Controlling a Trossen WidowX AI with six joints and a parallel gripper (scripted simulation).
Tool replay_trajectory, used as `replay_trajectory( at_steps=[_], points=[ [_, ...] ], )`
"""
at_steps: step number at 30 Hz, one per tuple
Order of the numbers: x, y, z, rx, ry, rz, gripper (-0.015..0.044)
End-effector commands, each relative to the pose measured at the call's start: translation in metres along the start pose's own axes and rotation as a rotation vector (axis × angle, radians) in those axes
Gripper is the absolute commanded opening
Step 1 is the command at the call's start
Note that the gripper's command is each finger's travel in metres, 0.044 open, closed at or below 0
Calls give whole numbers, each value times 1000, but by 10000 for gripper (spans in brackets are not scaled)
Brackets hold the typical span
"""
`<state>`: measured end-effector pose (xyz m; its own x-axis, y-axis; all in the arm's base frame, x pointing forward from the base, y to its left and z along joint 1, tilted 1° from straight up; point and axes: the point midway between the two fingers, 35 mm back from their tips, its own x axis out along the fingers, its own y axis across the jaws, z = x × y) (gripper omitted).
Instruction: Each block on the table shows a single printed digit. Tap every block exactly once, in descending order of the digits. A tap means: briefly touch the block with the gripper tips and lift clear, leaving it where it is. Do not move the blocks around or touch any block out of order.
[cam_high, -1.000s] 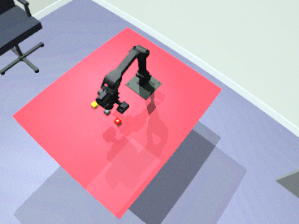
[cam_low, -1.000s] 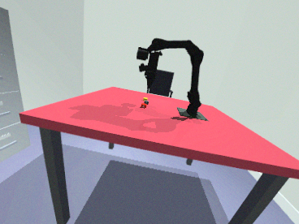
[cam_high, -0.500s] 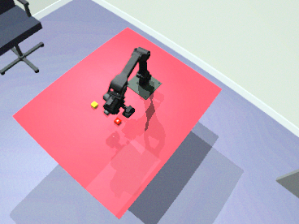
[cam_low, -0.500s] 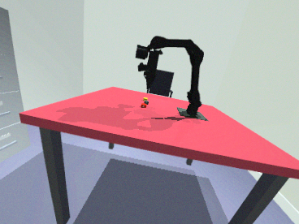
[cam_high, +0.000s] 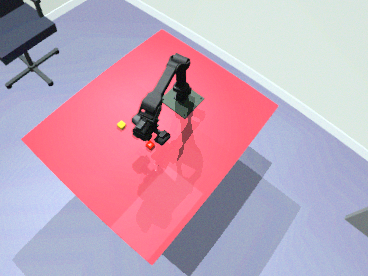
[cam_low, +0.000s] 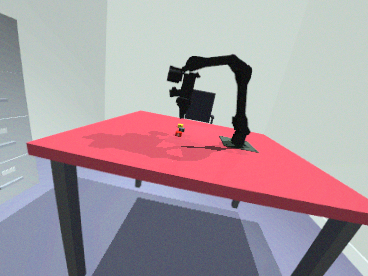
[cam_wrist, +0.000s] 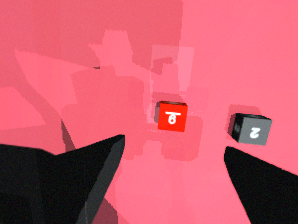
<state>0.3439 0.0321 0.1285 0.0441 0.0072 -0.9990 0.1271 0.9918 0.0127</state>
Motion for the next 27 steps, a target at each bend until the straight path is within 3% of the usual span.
replay_trajectory(
  at_steps=[1, 8, 27],
  points=[
    [47, -2, -8, 2, 28, -6, 190],
    [49, -2, -8, 2, 28, -6, 20],
    [62, -2, -8, 2, 28, -6, 20]
  ],
)
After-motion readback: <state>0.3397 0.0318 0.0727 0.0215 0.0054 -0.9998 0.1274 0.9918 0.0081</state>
